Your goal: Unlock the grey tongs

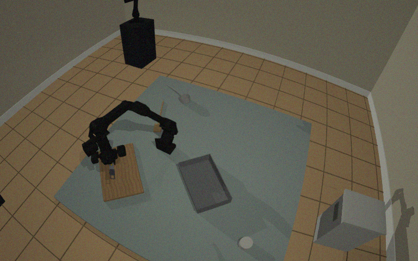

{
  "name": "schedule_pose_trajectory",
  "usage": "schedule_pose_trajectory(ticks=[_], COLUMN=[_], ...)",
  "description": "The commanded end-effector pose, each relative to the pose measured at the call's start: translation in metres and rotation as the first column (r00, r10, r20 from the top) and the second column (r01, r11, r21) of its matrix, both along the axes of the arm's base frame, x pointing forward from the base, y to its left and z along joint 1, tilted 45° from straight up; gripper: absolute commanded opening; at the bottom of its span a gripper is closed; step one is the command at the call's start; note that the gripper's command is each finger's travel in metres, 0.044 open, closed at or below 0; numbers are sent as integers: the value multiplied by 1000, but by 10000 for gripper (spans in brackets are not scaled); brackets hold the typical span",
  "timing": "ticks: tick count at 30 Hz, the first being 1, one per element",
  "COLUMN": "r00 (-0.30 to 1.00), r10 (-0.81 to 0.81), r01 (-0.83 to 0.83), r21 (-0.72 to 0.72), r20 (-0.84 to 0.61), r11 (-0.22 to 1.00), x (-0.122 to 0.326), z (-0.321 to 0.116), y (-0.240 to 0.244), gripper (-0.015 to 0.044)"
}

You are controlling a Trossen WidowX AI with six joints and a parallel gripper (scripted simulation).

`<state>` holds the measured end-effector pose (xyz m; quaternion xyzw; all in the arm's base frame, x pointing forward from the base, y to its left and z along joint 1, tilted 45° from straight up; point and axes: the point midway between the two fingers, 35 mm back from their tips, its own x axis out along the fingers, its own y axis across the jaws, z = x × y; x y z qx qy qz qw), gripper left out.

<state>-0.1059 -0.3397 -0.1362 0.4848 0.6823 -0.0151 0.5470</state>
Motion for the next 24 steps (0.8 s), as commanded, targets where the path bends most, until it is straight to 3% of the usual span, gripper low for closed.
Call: schedule_pose_trajectory(ticks=[1, 12, 24], r00=[995, 933, 816], r10=[-72, -226, -284], r01=[76, 289, 498], r21=[-54, -207, -362], r20=[75, 280, 503], r11=[996, 935, 788], x=[-2, -5, -14], z=[0, 4, 20], y=[1, -1, -7], gripper=[-150, -150, -150])
